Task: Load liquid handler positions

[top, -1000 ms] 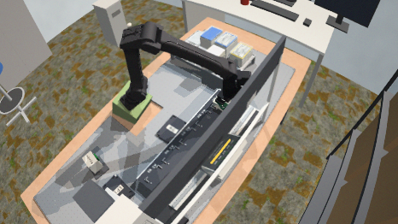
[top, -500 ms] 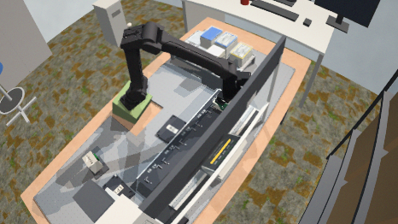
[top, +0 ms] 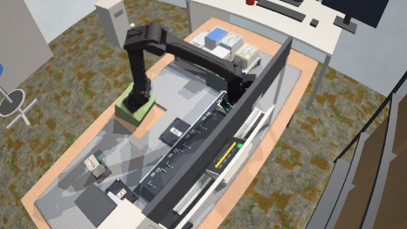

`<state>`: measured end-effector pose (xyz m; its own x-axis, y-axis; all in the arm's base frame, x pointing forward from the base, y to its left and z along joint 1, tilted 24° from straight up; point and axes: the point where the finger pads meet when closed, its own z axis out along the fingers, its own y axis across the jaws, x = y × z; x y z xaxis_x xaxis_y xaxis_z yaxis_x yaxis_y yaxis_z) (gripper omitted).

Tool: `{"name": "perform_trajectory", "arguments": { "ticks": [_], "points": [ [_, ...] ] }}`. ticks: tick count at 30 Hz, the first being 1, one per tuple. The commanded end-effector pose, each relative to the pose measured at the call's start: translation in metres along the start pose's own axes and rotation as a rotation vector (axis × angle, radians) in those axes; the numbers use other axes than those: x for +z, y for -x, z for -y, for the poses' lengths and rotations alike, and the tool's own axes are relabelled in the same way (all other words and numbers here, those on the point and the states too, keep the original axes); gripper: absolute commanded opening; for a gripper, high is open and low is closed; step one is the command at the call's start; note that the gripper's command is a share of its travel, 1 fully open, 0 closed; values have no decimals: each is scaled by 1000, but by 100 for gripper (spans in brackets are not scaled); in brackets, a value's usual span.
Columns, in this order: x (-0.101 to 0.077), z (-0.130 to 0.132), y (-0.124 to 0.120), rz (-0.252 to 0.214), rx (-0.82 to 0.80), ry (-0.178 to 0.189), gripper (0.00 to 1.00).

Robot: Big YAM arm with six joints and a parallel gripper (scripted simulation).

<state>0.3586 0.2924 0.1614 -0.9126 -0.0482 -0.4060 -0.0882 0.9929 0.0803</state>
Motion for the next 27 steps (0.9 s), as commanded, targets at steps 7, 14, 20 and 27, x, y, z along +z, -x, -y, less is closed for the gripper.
{"name": "perform_trajectory", "arguments": {
  "ticks": [7, 14, 20, 27],
  "points": [
    [-12, -7, 13, 31, 3, 24, 0],
    [-12, -7, 13, 31, 3, 24, 100],
    [-12, -7, 13, 31, 3, 24, 100],
    [-12, -7, 13, 31, 3, 24, 100]
  ]
}}
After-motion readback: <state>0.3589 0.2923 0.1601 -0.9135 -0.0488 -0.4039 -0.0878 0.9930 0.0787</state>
